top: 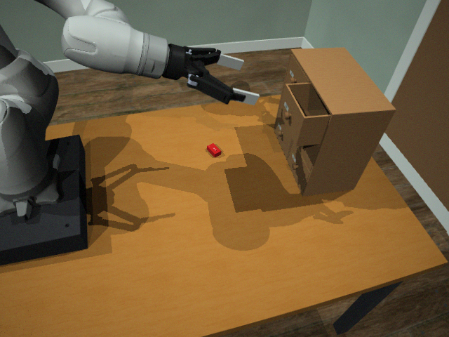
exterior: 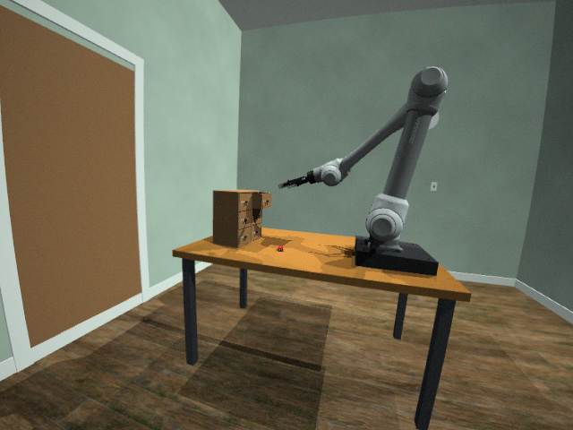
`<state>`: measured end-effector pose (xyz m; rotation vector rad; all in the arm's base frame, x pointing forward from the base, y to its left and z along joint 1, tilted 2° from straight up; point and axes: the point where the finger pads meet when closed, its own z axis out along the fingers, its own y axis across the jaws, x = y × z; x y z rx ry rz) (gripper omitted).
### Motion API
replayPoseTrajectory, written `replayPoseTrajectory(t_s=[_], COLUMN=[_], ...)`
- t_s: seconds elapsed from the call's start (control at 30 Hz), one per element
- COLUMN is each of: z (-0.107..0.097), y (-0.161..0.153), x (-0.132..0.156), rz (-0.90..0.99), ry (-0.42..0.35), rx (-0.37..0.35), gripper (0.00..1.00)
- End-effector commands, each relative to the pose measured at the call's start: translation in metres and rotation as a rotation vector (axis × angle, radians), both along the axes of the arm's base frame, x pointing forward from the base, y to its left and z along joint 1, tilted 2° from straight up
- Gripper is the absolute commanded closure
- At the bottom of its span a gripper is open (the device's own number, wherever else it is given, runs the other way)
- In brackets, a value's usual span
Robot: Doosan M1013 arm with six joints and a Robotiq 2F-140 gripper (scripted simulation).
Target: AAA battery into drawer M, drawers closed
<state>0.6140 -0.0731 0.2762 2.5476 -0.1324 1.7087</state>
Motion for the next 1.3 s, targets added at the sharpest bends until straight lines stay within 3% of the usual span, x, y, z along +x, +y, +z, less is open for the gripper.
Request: replayPoseTrajectory(t_s=[0.0, 0.27, 1.27], z=[0.002, 0.003, 0.005], y=[0.001, 0.003, 0.004], x=[-0.013, -0.031, -0.034], rz=[0.001, 0.001, 0.002], ry=[0.000, 0.000, 0.038], rx=[0.001, 0.001, 0.006], gripper=[0.00, 0.00, 0.00])
